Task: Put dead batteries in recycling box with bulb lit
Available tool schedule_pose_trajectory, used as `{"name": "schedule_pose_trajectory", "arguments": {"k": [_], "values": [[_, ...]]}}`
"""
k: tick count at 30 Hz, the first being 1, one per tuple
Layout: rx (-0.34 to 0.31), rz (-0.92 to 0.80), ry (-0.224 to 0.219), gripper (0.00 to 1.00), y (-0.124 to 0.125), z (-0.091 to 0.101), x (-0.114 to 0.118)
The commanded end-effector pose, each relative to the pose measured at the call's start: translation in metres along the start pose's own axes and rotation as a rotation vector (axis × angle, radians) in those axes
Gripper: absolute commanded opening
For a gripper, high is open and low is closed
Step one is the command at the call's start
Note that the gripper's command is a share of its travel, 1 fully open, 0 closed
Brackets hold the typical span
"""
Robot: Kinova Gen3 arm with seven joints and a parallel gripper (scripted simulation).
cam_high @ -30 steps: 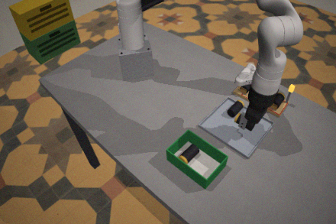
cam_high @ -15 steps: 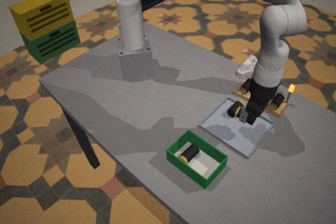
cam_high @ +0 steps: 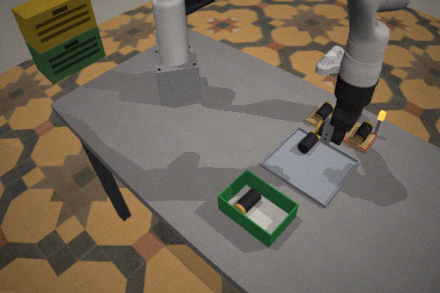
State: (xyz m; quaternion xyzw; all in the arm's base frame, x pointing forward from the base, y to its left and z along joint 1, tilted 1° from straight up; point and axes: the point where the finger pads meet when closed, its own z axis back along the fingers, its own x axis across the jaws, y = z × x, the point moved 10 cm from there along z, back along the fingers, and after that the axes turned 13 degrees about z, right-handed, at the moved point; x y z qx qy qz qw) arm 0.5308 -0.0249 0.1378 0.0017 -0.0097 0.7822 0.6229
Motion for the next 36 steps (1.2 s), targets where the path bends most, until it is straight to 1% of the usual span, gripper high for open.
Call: {"name": "schedule_pose_trajectory", "arguments": {"k": [1,12,24,36], "values": [[-0.005,0.002,0.0,0.57,-0.001,0.0023,0.0007],[-0.005,0.013,0.0,0.57,-0.0009,0.0023,0.0007],[-0.005,0.066,0.0,0.57,-0.0009,0.0023,0.0007],[-0.005,0.201,0.0,0.57,-0.001,0.0023,0.0007]]}}
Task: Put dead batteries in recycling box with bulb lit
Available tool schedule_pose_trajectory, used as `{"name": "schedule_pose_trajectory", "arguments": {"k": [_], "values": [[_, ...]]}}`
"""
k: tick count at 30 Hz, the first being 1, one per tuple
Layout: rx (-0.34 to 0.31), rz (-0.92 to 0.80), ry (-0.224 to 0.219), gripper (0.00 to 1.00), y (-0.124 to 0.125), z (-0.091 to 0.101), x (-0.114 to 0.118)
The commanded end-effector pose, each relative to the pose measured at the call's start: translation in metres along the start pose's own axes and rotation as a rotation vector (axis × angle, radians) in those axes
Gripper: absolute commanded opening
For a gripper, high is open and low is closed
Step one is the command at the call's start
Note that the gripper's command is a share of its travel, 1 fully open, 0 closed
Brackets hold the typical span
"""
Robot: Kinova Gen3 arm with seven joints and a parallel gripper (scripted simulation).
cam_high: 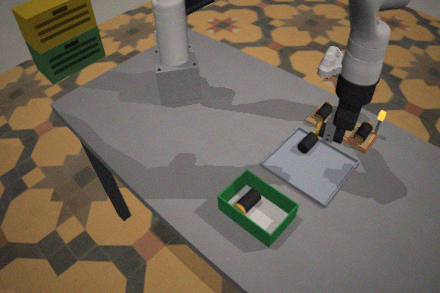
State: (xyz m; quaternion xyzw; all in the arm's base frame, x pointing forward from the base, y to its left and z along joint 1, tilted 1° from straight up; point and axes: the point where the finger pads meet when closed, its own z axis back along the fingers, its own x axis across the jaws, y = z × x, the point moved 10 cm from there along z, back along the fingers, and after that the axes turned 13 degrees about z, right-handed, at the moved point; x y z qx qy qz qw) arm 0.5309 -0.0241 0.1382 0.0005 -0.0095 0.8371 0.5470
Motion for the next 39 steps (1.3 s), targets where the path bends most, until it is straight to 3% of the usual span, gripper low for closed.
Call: {"name": "schedule_pose_trajectory", "arguments": {"k": [1,39], "values": [[-0.005,0.029,0.0,0.57,-0.0006,0.0019,-0.0002],[-0.005,0.693,0.001,0.57,-0.0006,0.0019,-0.0002]]}}
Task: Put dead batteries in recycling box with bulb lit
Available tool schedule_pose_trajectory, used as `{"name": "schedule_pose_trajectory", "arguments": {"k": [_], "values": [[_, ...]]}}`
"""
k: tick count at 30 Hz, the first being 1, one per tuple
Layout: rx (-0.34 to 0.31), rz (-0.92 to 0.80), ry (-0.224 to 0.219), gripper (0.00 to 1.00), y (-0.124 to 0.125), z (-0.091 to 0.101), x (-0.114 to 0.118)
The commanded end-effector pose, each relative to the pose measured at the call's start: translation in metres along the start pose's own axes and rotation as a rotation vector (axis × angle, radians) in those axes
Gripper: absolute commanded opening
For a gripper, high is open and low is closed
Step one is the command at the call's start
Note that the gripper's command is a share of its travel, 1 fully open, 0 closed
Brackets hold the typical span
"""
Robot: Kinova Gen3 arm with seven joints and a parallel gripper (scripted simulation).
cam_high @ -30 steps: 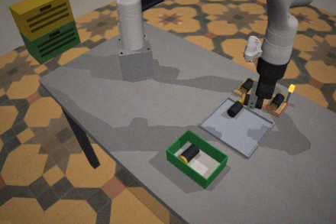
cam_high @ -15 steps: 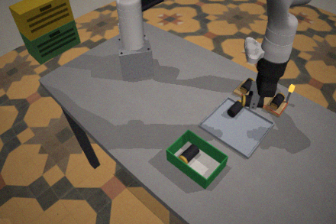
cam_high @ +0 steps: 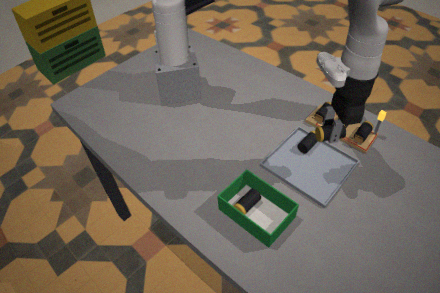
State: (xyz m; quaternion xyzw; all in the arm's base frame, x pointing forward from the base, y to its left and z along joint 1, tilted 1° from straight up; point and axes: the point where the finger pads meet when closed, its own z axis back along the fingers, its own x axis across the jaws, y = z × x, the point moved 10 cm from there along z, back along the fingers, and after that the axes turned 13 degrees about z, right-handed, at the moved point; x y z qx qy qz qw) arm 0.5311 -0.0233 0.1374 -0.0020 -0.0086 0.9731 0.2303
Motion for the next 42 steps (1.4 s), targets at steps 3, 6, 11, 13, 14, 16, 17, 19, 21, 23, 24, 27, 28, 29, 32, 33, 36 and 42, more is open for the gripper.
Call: {"name": "schedule_pose_trajectory", "arguments": {"k": [3,6,11,13,14,16,17,19,21,23,24,27,28,29,32,33,36,42], "values": [[-0.005,0.068,0.004,0.57,0.0005,0.0027,-0.0008],[-0.005,0.134,0.004,0.57,0.0005,0.0027,-0.0008],[-0.005,0.239,0.005,0.57,0.0004,0.0027,-0.0008],[-0.005,0.278,0.005,0.57,0.0005,0.0027,-0.0008],[-0.005,0.297,0.005,0.57,0.0005,0.0027,-0.0008],[-0.005,0.316,0.005,0.57,0.0005,0.0027,-0.0008],[-0.005,0.316,0.005,0.57,0.0005,0.0027,-0.0008],[-0.005,0.352,0.005,0.57,0.0005,0.0027,-0.0008],[-0.004,0.386,0.005,0.57,0.0005,0.0027,-0.0008],[-0.004,0.419,0.005,0.57,0.0005,0.0027,-0.0008],[-0.004,0.434,0.005,0.57,0.0005,0.0027,-0.0008],[-0.004,0.477,0.005,0.57,0.0005,0.0027,-0.0008],[-0.004,0.49,0.005,0.57,0.0005,0.0027,-0.0008],[-0.004,0.503,0.005,0.57,0.0005,0.0027,-0.0008],[-0.004,0.537,0.005,0.57,0.0005,0.0027,-0.0008],[-0.004,0.537,0.005,0.57,0.0005,0.0027,-0.0008],[-0.004,0.557,0.005,0.57,0.0005,0.0027,-0.0008],[-0.004,0.604,0.005,0.57,0.0005,0.0027,-0.0008]]}}
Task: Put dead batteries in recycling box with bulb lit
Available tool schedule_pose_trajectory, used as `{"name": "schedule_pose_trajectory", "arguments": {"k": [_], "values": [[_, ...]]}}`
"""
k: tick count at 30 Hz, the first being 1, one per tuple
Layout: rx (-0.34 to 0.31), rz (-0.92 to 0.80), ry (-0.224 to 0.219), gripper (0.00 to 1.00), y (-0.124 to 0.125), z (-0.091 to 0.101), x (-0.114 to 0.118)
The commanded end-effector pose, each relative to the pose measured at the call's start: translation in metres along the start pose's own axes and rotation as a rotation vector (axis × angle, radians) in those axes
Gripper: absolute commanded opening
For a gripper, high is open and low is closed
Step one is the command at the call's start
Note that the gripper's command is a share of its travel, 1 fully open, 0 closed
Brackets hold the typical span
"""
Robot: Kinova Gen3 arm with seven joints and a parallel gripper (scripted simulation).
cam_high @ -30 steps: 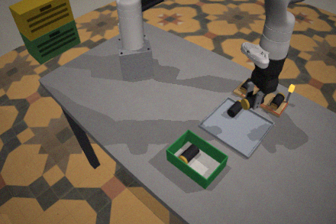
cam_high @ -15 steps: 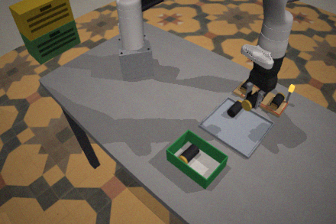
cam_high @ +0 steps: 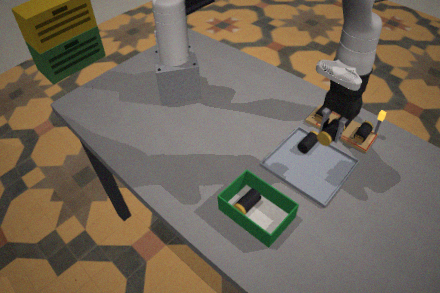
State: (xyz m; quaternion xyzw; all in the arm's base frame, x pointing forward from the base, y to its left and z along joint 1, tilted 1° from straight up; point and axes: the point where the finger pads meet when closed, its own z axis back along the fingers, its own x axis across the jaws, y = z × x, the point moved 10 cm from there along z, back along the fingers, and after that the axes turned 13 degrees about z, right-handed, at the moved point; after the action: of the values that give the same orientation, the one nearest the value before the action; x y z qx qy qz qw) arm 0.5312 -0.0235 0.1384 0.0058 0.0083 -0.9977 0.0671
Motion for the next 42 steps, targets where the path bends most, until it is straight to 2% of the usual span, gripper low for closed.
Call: {"name": "schedule_pose_trajectory", "arguments": {"k": [1,31,35,41,42], "values": [[-0.001,0.011,0.004,0.57,0.001,0.002,0.0],[-0.001,0.048,0.004,0.57,0.002,0.002,0.0],[-0.001,0.048,0.004,0.57,0.01,0.002,0.002],[-0.001,0.048,0.004,0.57,0.045,0.002,0.012],[-0.001,0.048,0.004,0.57,0.045,0.002,0.012]]}}
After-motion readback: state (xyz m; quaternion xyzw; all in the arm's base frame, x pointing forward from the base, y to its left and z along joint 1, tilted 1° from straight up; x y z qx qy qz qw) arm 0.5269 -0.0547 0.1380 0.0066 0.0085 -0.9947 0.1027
